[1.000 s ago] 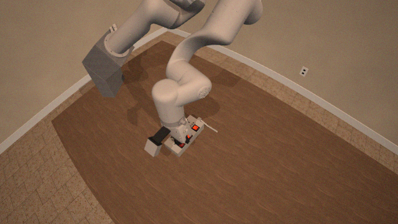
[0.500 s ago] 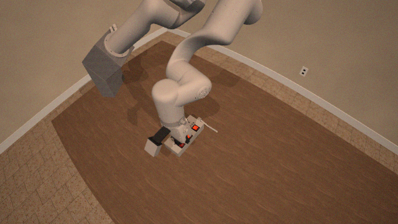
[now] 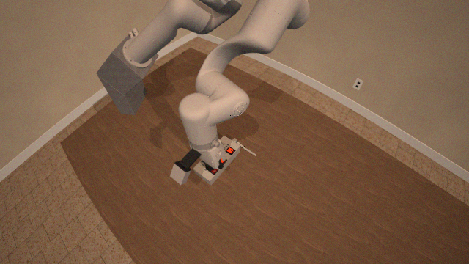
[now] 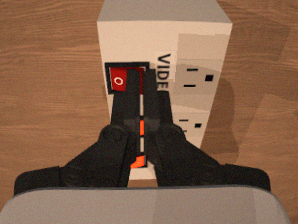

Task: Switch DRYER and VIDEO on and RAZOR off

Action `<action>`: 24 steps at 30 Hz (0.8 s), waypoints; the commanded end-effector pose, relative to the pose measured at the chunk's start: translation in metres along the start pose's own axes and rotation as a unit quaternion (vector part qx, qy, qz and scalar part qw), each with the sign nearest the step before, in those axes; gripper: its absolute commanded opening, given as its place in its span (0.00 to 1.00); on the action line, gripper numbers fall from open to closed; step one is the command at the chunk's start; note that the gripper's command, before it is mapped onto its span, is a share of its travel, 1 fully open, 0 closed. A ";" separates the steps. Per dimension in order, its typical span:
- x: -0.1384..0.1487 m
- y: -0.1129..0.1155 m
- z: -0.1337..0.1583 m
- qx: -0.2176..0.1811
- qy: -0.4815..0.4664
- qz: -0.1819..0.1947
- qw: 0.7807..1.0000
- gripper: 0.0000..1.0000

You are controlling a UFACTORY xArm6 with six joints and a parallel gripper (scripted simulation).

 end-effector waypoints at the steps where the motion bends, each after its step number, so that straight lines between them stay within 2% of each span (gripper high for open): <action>1: 0.000 0.000 0.000 0.001 0.000 0.000 1.000 0.00; 24: 0.000 -0.004 0.000 0.001 0.000 0.000 1.000 0.00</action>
Point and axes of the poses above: the point where the finger pads meet when closed, its own y axis back along the fingers, its own x axis across the jaws, z = x × y, the point moved 7 cm from there along y, back along the fingers, and after that the axes turned 13 degrees about y, right-handed, at the moved point
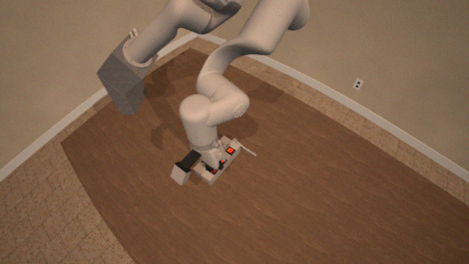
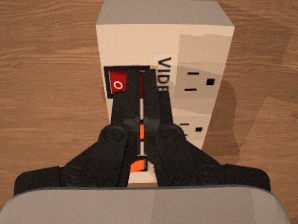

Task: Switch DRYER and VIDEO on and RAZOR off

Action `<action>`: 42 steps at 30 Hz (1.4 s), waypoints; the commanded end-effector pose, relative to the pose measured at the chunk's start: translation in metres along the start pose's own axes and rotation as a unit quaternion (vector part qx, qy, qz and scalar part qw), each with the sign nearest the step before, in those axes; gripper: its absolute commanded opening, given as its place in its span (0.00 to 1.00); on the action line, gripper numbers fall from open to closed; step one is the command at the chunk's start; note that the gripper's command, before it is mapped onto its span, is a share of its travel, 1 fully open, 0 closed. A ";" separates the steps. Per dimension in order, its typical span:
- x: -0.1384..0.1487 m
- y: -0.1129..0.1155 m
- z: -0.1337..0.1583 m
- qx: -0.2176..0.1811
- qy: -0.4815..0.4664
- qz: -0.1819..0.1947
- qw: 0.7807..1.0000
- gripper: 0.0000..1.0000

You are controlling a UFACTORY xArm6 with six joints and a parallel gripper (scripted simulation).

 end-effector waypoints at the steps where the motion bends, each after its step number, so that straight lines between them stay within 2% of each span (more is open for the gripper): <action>1: -0.001 -0.001 0.000 0.001 0.000 -0.001 1.000 0.00; 34: -0.001 -0.004 0.000 0.001 0.000 -0.001 1.000 0.00; 42: -0.001 0.012 0.000 0.001 0.000 -0.001 1.000 0.00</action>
Point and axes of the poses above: the point where the finger pads meet when closed, its own y axis back along the fingers, its own x axis across the jaws, z = x × y, the point moved 7 cm from there along y, back along the fingers, and after that the axes turned 13 degrees about y, right-handed, at the moved point
